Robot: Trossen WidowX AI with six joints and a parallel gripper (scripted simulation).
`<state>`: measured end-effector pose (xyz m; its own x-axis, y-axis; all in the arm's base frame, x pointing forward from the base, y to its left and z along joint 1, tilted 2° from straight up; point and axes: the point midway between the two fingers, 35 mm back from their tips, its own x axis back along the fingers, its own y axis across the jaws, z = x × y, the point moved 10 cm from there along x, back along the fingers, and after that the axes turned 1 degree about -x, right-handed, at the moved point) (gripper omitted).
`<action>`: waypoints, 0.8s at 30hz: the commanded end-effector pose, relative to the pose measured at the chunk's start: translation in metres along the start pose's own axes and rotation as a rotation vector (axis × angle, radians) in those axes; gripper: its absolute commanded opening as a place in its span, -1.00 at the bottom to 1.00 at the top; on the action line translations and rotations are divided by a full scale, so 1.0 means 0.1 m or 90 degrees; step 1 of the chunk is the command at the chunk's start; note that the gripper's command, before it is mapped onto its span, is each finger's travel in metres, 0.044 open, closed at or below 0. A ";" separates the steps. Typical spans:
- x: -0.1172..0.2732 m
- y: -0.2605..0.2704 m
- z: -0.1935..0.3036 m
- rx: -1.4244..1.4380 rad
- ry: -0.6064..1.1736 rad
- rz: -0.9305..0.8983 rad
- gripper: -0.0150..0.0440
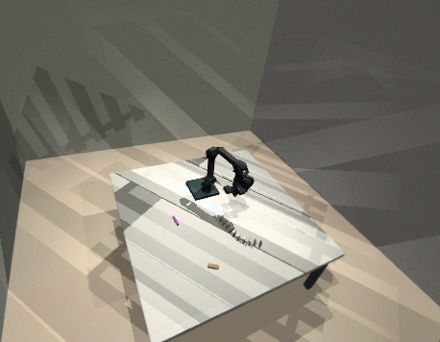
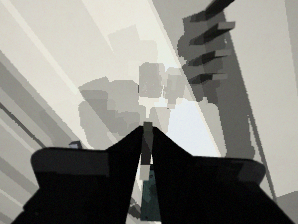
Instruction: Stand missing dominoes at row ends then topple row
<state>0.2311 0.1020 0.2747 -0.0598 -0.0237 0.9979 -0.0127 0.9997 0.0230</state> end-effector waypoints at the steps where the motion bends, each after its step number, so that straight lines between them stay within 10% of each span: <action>1: 0.09 -0.01 0.02 -0.003 0.005 0.006 -0.41; 24: 0.08 1.38 -0.55 -0.237 -0.007 0.003 -0.41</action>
<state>0.2827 0.2355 0.2927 -0.0607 -0.0329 0.9976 0.3422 0.9382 0.0518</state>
